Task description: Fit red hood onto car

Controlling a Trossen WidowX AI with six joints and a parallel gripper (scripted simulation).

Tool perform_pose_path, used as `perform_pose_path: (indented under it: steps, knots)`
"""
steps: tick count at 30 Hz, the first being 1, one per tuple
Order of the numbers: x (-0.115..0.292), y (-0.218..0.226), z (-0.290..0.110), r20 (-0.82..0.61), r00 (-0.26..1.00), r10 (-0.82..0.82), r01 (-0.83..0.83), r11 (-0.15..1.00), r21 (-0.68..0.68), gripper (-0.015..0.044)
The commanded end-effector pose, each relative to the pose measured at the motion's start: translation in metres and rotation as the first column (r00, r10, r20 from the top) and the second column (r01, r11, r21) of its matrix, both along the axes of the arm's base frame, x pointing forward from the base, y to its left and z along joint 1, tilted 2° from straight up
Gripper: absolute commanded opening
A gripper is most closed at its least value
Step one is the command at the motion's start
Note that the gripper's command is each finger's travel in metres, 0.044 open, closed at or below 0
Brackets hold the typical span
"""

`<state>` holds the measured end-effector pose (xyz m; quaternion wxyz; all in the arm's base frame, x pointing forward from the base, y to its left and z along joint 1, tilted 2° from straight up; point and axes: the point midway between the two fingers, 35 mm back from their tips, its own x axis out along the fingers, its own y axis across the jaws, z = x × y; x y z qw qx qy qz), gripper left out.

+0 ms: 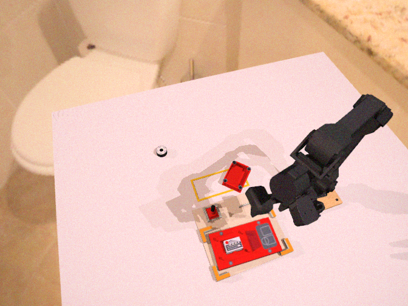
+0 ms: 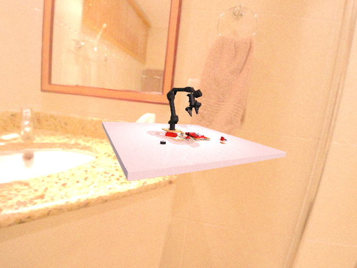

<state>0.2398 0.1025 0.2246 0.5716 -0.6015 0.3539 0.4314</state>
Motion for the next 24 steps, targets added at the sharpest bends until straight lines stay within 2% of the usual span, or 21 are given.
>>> perform_pose_path:
  steps: [1,10,18,24]
  knots:
    - [0.015,-0.033,-0.018,-0.062,0.987,-0.149,0.148,0.989,-0.008,0.044]
    - [0.028,-0.126,-0.06,-0.205,0.855,-0.476,0.477,0.878,-0.046,0.044]
    - [0.013,-0.207,-0.091,-0.315,0.664,-0.678,0.695,0.715,-0.072,0.044]
    - [0.009,-0.211,-0.094,-0.325,0.646,-0.69,0.71,0.7,-0.074,0.044]
